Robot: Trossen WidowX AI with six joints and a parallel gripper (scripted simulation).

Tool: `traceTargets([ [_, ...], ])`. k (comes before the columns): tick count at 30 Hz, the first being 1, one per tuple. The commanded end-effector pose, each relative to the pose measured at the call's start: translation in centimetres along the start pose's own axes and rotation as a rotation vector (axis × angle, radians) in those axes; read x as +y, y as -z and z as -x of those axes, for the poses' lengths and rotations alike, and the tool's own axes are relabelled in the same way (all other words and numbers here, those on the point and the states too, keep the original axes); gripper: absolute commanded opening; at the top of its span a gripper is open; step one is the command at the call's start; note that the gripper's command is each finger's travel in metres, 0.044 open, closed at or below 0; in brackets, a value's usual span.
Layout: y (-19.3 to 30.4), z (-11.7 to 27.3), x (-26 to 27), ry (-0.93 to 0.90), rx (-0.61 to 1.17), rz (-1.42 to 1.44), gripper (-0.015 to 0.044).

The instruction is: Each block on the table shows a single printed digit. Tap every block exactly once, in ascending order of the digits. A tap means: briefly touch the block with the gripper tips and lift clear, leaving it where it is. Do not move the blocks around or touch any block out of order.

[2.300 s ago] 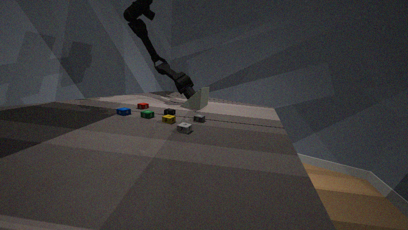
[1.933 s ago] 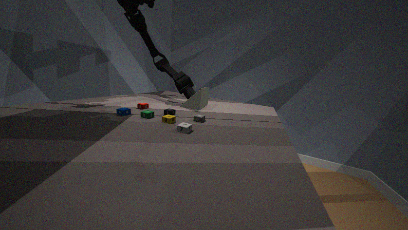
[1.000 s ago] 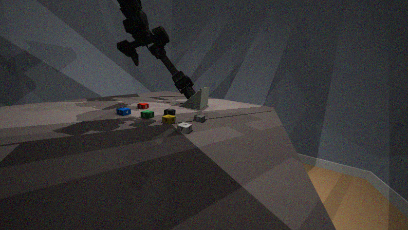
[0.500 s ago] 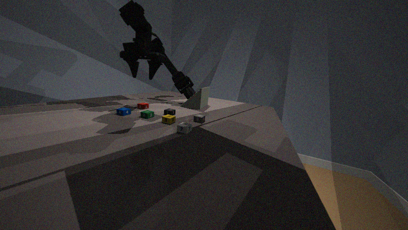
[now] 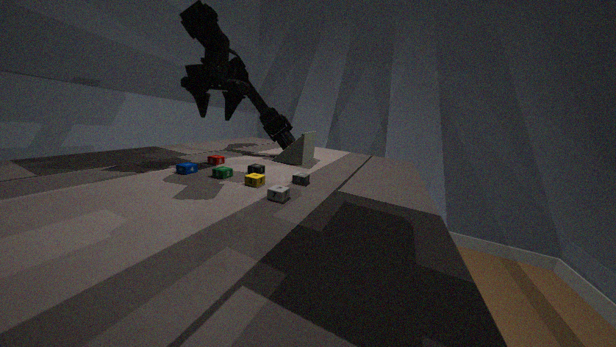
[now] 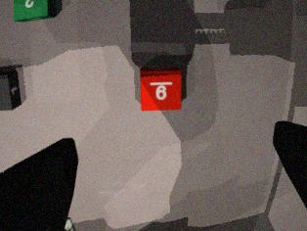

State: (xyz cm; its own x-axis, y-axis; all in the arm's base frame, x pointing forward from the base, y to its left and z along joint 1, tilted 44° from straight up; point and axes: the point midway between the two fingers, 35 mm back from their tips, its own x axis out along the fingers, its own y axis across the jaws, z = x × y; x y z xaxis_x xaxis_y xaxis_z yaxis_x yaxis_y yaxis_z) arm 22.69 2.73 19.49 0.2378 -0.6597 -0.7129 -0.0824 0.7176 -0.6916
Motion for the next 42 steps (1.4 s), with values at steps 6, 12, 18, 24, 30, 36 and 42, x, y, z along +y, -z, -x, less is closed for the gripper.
traceTargets([
  [6, -1.0, 0.2, 8.6, -0.023, 0.049, -0.026, 0.04],
  [12, -0.2, 0.1, 14.0, -0.013, 0.082, -0.047, 0.04],
  [18, -0.2, 0.1, 14.0, -0.013, 0.082, -0.047, 0.04],
  [24, -0.2, 0.1, 14.0, -0.013, 0.082, -0.047, 0.04],
  [30, -0.2, 0.1, 14.0, -0.013, 0.082, -0.047, 0.04],
  [36, -0.5, 0.3, 15.8, -0.017, 0.075, -0.055, 0.04],
  [42, -0.9, 0.6, 23.1, -0.027, 0.063, -0.07, 0.04],
])
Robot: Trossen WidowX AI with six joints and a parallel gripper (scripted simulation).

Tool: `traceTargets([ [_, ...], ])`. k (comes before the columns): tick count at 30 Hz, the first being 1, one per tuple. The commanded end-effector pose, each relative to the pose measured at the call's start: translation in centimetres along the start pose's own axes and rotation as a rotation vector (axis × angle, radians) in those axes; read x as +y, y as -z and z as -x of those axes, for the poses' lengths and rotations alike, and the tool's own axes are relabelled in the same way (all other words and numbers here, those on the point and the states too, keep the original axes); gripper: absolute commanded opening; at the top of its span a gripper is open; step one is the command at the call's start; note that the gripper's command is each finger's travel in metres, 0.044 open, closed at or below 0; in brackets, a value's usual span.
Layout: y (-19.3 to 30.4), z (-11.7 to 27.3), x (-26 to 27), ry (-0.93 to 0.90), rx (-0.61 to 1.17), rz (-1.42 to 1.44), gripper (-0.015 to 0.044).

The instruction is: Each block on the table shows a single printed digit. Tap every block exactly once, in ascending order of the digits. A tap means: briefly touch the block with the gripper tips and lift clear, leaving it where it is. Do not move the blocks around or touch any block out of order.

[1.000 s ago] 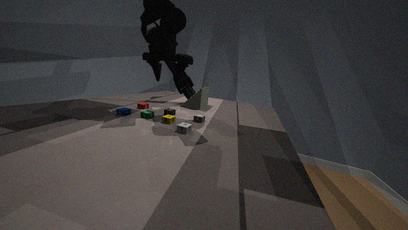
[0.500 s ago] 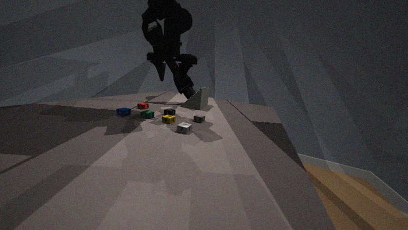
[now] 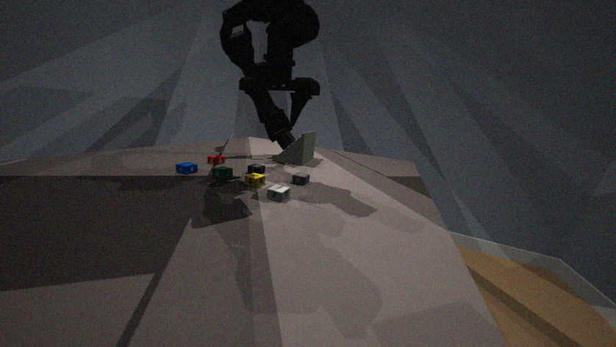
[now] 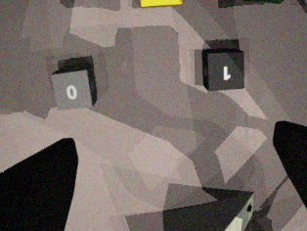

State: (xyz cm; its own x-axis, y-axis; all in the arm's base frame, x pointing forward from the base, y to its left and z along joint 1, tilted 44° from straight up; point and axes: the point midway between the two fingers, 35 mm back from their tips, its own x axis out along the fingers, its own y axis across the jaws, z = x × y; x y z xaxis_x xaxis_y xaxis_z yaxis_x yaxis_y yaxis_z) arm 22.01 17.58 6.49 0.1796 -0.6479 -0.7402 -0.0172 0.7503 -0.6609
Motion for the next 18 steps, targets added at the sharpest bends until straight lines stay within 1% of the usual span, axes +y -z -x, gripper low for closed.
traceTargets([
  [1, 0.8, -0.3, 4.6, 0.005, 0.01, 0.009, 0.04],
  [5, 1.5, -0.5, 7.3, 0.01, 0.022, 0.022, 0.04],
  [18, 1.5, -0.5, 7.4, 0.01, 0.023, 0.023, 0.04],
])
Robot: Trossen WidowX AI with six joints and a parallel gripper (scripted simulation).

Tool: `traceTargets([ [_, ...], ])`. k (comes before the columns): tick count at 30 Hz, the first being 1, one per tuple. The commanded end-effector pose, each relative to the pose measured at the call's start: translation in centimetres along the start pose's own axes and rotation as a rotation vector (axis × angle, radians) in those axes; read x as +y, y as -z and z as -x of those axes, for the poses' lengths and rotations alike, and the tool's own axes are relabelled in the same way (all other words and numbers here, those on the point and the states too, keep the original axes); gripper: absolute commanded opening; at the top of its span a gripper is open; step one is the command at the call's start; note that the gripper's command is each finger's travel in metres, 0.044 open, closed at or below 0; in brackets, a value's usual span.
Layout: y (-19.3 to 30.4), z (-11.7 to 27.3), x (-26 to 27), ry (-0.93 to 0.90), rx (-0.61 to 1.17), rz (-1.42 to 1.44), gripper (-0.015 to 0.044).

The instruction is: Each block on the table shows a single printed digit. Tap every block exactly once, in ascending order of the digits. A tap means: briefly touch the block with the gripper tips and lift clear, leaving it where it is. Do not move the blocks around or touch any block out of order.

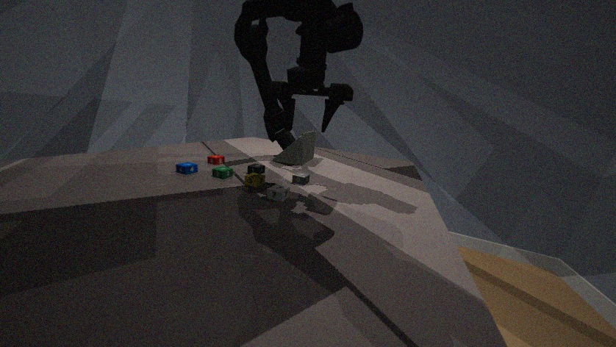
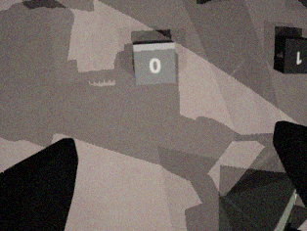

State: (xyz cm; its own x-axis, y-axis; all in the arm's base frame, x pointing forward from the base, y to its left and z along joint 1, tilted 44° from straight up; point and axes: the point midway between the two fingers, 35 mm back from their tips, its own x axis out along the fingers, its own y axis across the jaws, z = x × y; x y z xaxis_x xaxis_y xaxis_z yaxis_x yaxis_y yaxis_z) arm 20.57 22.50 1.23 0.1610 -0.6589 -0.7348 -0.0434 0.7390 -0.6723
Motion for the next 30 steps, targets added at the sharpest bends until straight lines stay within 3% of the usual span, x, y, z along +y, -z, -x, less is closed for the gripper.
traceTargets([
  [1, 0.1, -0.1, 0.2, -0.002, 0.004, -0.005, 0.04],
  [9, -0.1, 0.0, 0.2, -0.003, 0.003, -0.005, 0.04],
  [22, -11.7, 0.1, 1.4, -0.011, -0.023, 0.019, 0.04],
  [30, -12.2, 0.0, 1.3, -0.009, -0.024, 0.021, 0.04],
])
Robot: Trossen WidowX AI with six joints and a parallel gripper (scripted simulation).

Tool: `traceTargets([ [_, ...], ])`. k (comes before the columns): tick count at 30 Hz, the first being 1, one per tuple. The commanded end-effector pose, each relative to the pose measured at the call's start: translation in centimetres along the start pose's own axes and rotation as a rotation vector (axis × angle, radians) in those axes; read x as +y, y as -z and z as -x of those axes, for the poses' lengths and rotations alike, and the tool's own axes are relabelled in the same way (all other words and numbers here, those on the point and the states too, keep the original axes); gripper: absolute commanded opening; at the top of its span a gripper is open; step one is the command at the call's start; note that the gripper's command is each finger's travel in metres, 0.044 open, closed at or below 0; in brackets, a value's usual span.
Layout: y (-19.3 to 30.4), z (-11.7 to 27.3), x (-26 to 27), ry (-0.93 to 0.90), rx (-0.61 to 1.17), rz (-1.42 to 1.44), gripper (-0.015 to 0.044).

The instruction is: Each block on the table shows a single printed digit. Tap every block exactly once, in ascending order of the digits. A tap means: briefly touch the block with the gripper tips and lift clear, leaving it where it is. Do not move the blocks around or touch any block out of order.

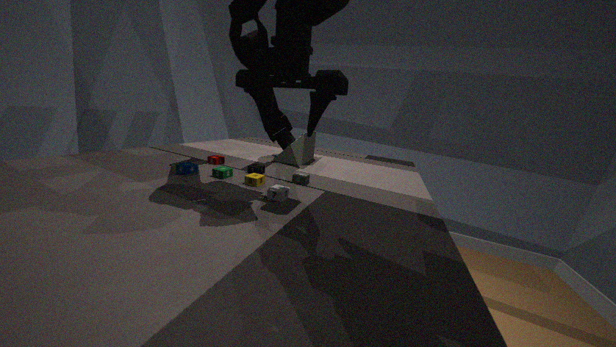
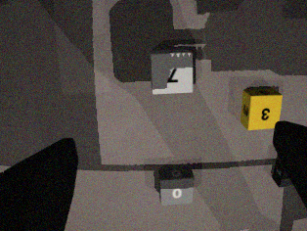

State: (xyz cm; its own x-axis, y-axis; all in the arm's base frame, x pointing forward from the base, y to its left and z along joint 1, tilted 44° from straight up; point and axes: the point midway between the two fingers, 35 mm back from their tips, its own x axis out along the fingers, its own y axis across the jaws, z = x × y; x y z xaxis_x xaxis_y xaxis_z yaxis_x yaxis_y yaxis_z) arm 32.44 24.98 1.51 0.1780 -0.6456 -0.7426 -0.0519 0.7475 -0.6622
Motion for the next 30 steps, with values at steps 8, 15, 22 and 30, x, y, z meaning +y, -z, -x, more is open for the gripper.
traceTargets([
  [8, -0.1, 0.1, 0.2, 0.005, -0.006, 0.015, 0.04],
  [15, 0.0, 0.2, -0.5, 0.006, -0.005, 0.013, 0.04],
  [22, 2.3, 0.4, -7.6, 0.016, 0.012, -0.007, 0.04],
  [30, 3.5, 0.2, -10.0, 0.019, 0.018, -0.014, 0.04],
])
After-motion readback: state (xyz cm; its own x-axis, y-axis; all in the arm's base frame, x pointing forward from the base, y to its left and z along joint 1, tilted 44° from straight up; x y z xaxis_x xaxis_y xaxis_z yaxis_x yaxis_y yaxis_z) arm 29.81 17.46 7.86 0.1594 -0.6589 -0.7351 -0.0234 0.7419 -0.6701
